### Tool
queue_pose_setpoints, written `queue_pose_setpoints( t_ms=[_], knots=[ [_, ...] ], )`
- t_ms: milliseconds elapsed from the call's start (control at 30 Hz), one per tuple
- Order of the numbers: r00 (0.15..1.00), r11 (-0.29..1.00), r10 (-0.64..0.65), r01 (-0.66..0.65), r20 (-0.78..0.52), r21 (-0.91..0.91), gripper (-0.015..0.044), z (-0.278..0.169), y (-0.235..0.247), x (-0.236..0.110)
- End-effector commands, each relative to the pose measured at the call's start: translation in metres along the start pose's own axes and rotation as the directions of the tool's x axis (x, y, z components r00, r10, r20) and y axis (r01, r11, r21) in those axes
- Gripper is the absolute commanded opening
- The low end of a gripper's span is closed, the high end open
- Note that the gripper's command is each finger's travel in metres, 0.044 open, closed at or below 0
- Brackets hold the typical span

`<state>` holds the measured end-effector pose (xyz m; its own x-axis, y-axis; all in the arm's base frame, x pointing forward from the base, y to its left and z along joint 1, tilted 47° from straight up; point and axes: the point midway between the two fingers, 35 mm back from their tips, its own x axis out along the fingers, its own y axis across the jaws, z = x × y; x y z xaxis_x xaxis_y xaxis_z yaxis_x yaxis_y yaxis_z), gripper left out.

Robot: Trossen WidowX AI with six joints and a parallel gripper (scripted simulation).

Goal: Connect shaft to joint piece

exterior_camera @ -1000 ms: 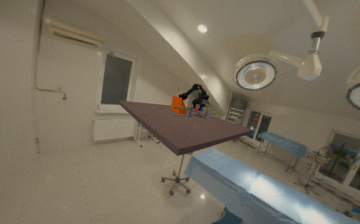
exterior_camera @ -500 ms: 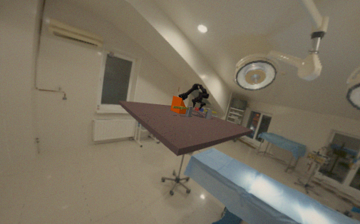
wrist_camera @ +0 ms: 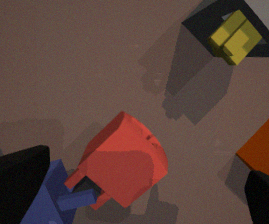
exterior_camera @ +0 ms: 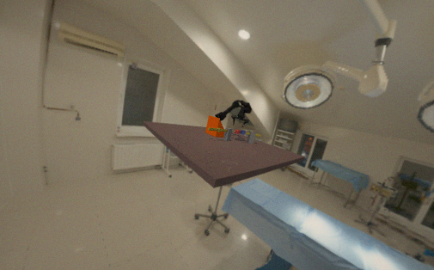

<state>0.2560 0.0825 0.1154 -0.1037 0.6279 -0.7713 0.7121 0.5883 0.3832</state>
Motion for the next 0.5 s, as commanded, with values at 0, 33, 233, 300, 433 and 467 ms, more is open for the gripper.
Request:
queue_pose_setpoints(
  t_ms=[0, 33, 233, 300, 433, 467],
  knots=[
    [1.000, 0.992, 0.016, -0.018, -0.014, -0.121, 0.0440, 0.002, -0.001, -0.012],
    [1.000, 0.988, 0.020, -0.022, -0.017, -0.155, 0.0440, 0.002, -0.001, -0.015],
    [0.998, 0.935, 0.046, -0.057, -0.040, -0.349, 0.0440, 0.003, -0.004, -0.035],
    [0.997, 0.909, 0.055, -0.070, -0.047, -0.411, 0.0440, 0.003, -0.006, -0.041],
    [0.995, 0.843, 0.077, -0.098, -0.062, -0.528, 0.0440, 0.004, -0.008, -0.054],
    [0.994, 0.824, 0.082, -0.105, -0.065, -0.556, 0.0440, 0.003, -0.008, -0.057]
  ],
)
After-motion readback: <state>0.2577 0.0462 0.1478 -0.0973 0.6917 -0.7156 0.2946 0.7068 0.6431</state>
